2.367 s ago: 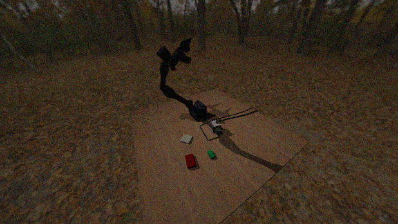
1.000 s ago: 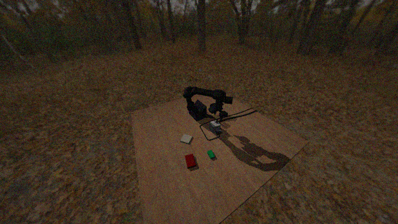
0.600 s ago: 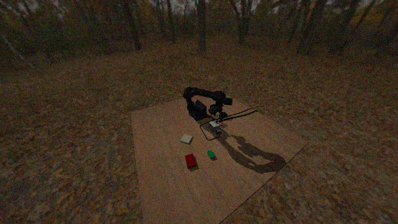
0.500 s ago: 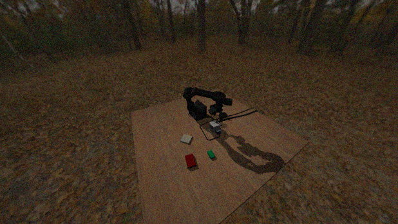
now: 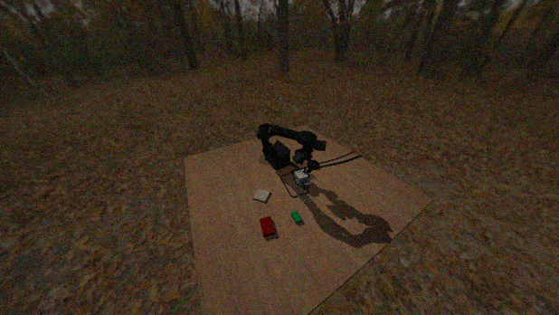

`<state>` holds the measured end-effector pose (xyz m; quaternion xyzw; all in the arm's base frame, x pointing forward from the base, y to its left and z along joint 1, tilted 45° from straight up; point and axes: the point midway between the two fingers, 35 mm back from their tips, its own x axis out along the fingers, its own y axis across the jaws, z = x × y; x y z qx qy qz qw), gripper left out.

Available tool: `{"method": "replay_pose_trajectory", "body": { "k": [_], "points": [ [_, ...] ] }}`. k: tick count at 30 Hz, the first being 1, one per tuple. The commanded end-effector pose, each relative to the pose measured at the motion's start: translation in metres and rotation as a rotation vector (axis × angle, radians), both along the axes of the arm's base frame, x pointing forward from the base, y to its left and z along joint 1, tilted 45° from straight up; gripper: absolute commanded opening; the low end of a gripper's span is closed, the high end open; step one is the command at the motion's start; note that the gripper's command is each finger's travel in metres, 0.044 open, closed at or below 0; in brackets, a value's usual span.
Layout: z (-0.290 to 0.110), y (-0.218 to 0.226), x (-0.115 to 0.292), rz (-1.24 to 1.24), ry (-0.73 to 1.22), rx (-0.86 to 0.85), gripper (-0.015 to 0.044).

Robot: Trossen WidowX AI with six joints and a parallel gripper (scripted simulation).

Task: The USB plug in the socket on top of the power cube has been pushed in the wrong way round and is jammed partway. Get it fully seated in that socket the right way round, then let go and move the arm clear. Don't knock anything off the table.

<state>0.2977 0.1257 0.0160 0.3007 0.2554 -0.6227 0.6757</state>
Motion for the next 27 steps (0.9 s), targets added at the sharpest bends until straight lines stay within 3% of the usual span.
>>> {"method": "replay_pose_trajectory", "body": {
  "k": [1, 16, 27],
  "points": [
    [0.0000, 0.0000, 0.0000, 0.000, 0.000, 0.000, 0.0414],
    [0.0000, 0.0000, 0.0000, 0.000, 0.000, 0.000, 0.0020],
    [0.0000, 0.0000, 0.0000, 0.000, 0.000, 0.000, 0.0000]
  ]
}}
